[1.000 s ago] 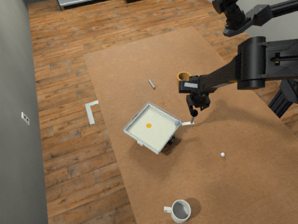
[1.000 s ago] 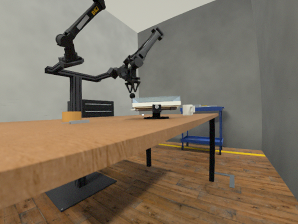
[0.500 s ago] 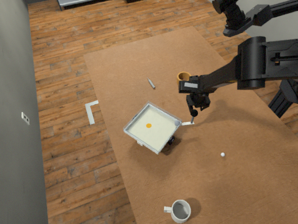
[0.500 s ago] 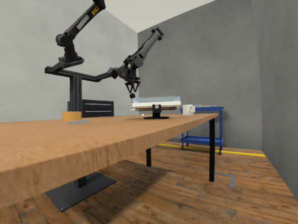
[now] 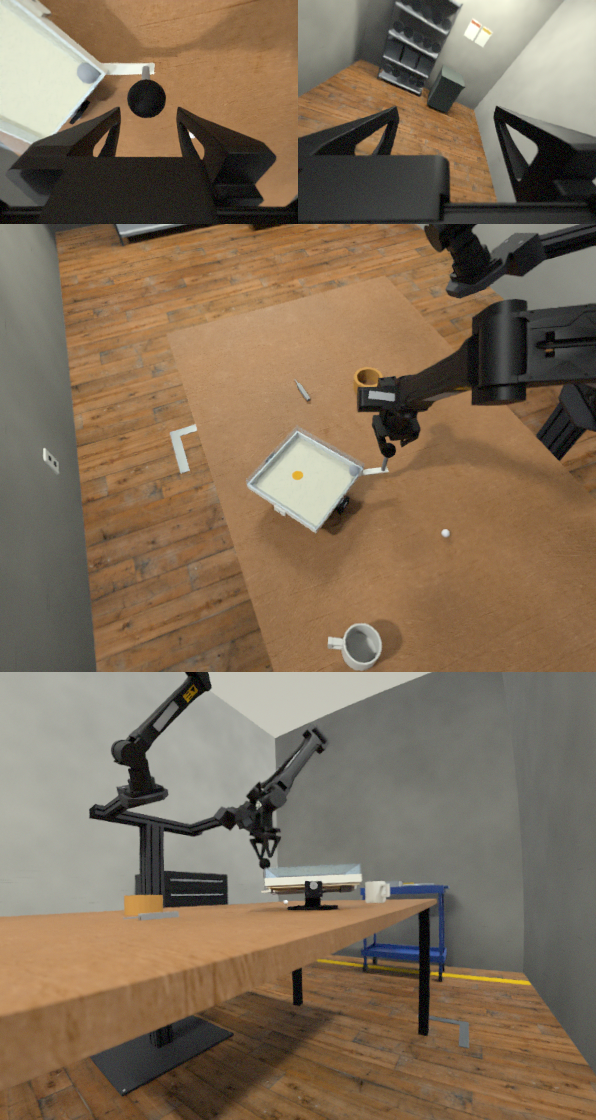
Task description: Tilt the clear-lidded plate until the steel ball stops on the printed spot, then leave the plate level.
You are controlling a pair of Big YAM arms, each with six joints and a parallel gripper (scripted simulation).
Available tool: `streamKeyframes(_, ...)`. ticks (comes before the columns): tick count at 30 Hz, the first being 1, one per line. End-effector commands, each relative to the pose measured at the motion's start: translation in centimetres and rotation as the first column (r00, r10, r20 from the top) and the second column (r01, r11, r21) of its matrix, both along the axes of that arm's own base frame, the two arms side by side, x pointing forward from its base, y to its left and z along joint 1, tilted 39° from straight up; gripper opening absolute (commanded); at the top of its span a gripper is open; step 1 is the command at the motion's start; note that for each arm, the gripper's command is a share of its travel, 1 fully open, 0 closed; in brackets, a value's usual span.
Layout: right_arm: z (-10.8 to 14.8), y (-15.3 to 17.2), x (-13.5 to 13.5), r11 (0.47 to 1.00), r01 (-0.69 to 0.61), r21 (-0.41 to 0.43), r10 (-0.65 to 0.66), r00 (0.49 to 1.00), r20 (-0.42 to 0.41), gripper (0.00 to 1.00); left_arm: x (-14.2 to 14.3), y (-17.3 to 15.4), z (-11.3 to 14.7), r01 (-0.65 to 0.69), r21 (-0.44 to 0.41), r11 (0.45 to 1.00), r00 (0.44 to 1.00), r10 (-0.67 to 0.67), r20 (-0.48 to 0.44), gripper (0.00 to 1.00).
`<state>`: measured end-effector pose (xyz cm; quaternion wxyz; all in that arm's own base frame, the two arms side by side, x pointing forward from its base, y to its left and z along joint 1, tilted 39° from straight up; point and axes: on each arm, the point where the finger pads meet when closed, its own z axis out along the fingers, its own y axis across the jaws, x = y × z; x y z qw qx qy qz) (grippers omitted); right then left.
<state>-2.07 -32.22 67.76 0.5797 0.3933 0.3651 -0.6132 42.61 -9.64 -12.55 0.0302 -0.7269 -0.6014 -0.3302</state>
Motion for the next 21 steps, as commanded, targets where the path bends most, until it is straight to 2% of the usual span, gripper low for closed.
streamKeyframes(1,2.2,0.6,-0.3,0.999,0.012,-0.038,-0.012,1.0,-0.01,1.0,0.9,0.2,-0.3,0.002,-0.005,1.0,1.0,-0.002,0.009,0.57)
streamKeyframes(7,2.2,0.6,-0.3,0.999,0.012,-0.038,-0.012,1.0,-0.01,1.0,1.4,0.0,0.1,0.005,-0.012,1.0,1.0,-0.005,0.026,0.57)
streamKeyframes(9,2.2,0.6,-0.3,0.999,0.012,-0.038,-0.012,1.0,-0.01,1.0,1.1,0.5,-0.8,0.0,-0.005,1.0,1.0,0.0,0.009,0.57)
streamKeyframes(21,2.2,0.6,-0.3,0.999,0.012,-0.038,-0.012,1.0,-0.01,1.0,1.7,1.2,-1.8,0.0,-0.004,1.0,1.0,0.0,0.008,0.57)
